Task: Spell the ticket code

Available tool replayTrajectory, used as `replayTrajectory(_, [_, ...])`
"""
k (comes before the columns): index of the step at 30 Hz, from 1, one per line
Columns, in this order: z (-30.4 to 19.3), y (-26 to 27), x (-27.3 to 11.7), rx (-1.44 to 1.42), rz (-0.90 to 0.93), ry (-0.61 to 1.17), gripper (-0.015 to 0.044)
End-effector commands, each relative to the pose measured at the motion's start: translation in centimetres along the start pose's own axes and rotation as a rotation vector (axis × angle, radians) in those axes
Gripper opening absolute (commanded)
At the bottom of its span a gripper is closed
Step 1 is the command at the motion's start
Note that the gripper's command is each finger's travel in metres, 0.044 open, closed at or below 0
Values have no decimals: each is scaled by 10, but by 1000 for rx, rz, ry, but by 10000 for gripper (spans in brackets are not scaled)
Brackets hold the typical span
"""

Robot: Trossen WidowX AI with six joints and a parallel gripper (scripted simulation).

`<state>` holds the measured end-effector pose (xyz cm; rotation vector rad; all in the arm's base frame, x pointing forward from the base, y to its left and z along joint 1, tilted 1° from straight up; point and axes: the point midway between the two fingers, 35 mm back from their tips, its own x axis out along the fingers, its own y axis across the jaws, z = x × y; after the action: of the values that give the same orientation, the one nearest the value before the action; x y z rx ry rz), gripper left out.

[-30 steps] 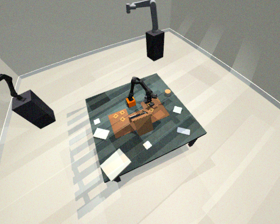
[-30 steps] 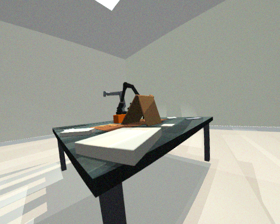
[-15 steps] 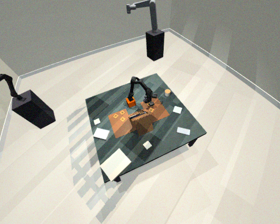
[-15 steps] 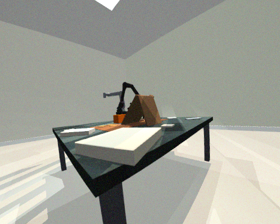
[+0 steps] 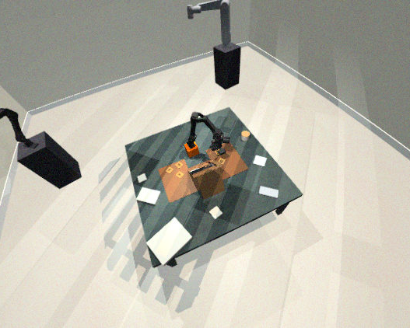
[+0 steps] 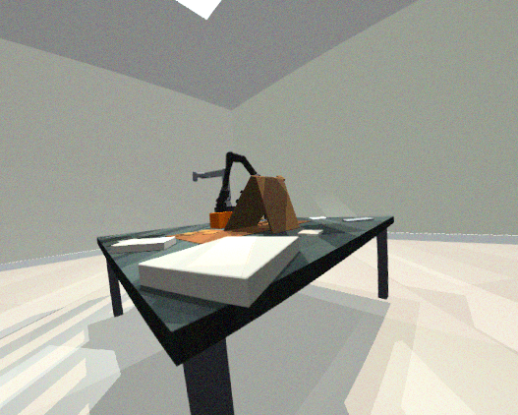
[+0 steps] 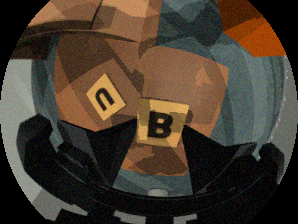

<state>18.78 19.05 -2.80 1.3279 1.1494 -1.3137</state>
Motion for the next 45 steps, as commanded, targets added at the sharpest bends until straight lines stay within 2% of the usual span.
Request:
replayTrajectory(1, [0,1,0,-4,1,2,0])
replayTrajectory(45, [-11,74,-53,-541,211,191,0])
